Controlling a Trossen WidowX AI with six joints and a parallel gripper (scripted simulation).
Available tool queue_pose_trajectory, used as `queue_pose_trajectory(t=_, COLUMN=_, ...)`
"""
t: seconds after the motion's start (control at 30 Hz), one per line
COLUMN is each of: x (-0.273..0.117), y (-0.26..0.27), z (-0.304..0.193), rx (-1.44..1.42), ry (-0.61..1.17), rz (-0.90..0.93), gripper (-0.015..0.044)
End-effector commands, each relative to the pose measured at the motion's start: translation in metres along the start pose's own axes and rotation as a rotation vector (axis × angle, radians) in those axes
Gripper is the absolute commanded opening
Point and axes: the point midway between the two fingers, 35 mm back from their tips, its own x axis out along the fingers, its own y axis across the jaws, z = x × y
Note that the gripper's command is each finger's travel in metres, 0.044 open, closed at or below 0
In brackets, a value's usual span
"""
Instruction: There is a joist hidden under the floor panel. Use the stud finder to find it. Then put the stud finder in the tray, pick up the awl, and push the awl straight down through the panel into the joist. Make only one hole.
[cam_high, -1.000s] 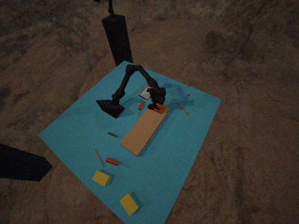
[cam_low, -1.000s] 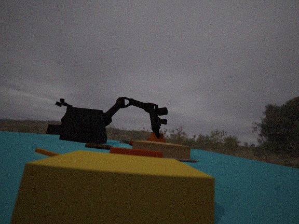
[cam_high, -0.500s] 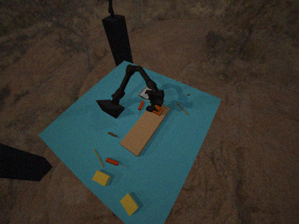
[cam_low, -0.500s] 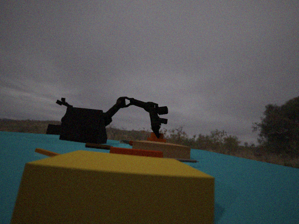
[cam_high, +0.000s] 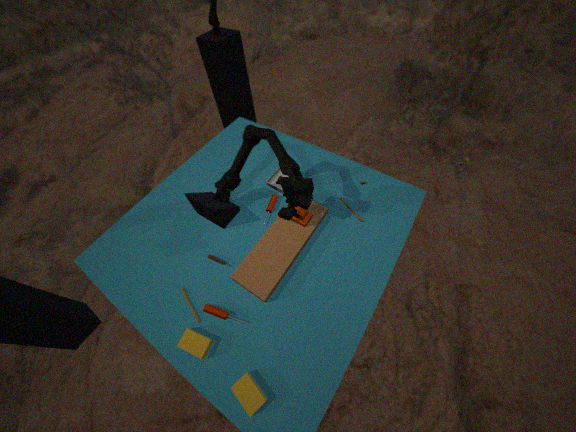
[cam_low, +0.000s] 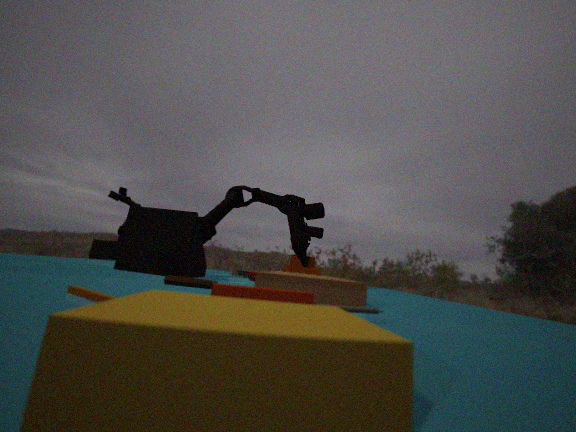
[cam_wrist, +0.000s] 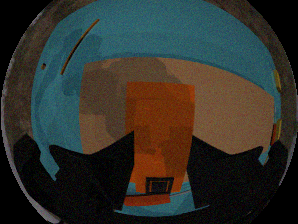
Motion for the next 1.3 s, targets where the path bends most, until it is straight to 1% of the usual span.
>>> queue_pose_trajectory(t=0.0, x=0.001, y=-0.01, z=0.0, rx=0.006, ry=0.001, rz=-0.003, gripper=0.0)
queue_pose_trajectory(t=1.27, x=0.0, y=-0.069, z=-0.001, rx=0.005, ry=0.001, rz=-0.006, gripper=0.0)
